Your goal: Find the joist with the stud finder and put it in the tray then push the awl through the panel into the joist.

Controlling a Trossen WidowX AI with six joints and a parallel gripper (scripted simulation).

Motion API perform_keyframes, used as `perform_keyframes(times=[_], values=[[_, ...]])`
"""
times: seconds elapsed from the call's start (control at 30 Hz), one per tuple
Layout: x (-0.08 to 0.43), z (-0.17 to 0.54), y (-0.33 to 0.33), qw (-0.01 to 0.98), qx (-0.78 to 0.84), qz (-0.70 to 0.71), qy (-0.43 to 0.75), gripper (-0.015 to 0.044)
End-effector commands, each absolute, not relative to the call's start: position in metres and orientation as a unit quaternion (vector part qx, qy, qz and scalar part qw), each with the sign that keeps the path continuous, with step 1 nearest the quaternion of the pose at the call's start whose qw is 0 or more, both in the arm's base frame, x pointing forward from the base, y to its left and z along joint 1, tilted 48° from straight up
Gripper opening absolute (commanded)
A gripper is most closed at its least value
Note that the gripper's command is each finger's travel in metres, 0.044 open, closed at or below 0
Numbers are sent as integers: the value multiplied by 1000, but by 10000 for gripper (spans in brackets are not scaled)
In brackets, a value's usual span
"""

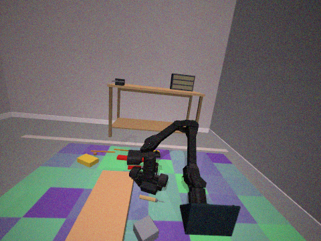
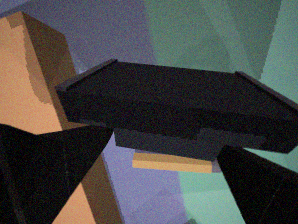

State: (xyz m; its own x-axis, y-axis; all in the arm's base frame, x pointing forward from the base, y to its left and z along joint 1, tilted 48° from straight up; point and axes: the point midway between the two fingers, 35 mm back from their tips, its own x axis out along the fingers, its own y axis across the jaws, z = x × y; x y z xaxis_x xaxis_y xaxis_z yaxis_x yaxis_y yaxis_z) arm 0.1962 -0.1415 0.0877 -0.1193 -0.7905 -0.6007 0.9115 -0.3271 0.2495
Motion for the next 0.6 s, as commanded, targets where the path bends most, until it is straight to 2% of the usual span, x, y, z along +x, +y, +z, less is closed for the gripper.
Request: perform_keyframes(times=[0.0, 0.47, 0.57], values=[[193, 85, -144, 575, 330, -743, 92, 433], [193, 85, -144, 575, 330, -743, 92, 340], [194, 86, -143, 575, 331, -743, 92, 261]])
